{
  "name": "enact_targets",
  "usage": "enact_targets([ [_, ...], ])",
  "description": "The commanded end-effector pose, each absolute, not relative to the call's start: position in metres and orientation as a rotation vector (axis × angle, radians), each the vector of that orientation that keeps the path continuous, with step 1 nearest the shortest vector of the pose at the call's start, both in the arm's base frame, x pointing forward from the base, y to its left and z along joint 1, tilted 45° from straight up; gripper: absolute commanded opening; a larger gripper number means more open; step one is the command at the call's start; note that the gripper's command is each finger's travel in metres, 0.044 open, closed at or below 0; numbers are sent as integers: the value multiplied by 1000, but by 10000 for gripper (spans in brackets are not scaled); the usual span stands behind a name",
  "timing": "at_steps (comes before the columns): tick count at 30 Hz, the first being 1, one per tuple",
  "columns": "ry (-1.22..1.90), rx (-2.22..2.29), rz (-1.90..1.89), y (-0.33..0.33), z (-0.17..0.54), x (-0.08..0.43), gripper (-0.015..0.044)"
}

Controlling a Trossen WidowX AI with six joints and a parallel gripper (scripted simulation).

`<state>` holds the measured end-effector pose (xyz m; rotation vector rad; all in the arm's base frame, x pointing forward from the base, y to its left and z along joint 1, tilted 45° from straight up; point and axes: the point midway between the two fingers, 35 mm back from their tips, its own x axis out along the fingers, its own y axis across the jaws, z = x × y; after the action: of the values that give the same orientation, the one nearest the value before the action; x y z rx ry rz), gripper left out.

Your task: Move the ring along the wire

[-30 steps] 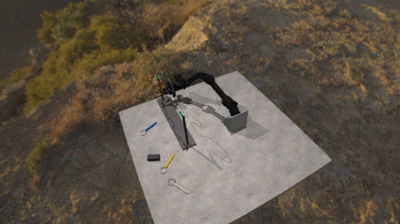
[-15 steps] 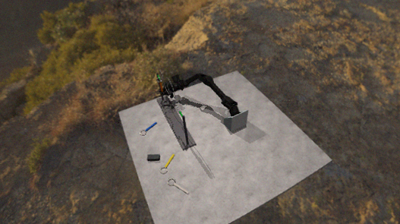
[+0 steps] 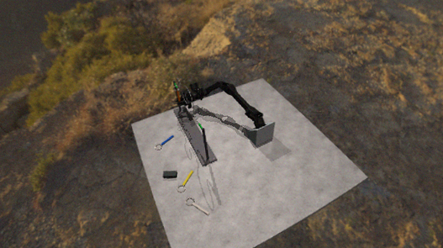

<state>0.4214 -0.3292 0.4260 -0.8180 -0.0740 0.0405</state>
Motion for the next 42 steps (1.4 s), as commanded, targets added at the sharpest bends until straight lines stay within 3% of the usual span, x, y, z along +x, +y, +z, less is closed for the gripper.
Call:
enact_targets([
  [1,-74,-825,36,-329,428,421,160],
  [16,-74,-825,36,-329,428,421,160],
  [21,-75,-819,40,-329,427,421,29],
  [23,-75,-819,40,-329,427,421,15],
  [29,-75,-819,40,-329,427,421,-142],
  [42,-73,-826,45,-318,437,420,-150],
])
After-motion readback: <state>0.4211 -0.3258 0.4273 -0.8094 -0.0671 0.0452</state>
